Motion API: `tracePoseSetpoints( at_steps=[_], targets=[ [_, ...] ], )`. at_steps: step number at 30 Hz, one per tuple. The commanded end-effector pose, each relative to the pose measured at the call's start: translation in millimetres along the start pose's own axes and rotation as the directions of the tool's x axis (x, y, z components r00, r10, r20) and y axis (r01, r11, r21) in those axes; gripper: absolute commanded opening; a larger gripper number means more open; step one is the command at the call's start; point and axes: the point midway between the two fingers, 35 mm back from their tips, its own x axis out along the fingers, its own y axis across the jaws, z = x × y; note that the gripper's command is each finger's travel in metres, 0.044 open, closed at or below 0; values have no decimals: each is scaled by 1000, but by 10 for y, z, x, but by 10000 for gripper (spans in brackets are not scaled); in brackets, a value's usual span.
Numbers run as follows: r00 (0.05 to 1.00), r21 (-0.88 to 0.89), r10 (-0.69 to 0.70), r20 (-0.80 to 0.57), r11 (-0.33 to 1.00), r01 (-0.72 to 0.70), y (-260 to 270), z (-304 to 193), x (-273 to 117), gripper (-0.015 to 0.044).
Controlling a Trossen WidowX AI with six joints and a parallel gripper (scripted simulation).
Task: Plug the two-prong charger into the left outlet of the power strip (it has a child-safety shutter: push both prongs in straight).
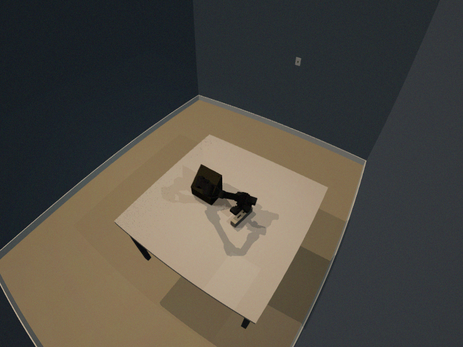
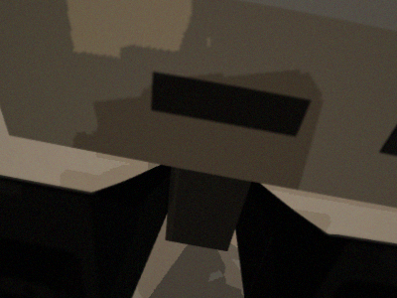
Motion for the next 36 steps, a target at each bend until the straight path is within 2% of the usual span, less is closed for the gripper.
tracePoseSetpoints(
  at_steps=[1, 13, 36],
  targets=[
    [1000, 2, 1, 2, 1000, -1, -1, 11, -5, 131],
    [1000, 2, 1, 3, 1000, -1, 0, 9, -5, 440],
    [1000, 11, 1, 15, 1000, -2, 3, -54, 3, 440]
  ],
)
